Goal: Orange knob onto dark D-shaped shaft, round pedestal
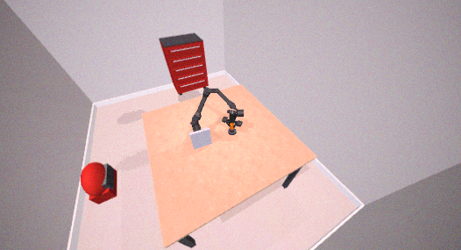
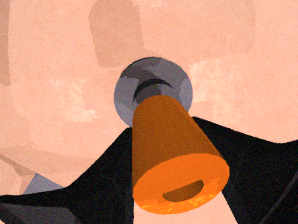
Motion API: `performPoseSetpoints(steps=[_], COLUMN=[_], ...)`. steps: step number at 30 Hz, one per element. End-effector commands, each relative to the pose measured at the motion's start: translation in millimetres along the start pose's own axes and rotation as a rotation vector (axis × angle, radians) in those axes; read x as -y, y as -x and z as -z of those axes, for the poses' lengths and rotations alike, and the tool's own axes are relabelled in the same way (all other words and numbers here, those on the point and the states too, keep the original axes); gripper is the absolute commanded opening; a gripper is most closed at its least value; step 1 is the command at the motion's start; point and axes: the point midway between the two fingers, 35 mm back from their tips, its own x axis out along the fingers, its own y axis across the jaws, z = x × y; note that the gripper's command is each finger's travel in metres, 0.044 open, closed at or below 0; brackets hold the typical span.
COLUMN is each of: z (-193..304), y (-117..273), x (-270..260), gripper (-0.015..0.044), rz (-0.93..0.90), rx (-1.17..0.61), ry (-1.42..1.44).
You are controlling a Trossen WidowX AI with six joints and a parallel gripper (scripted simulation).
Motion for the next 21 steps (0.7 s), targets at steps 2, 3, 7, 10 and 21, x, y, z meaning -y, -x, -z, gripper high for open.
performPoseSetpoints(steps=[2,3,7,10,21], z=[-1.7,-1.7,-1.1,0.2,0.9], y=[1.0,0.9,0.5,0.2,-2.7], x=[2.0,2.1,2.9,3.5,2.4], gripper=[0.0000,0.0000,0.0000,0.0000,0.0000], rz=[0.006,0.006,0.006,0.006,0.006], rx=[0.000,0.000,0.000,0.000,0.000], ry=[0.020,0.020,0.020,0.020,0.020])
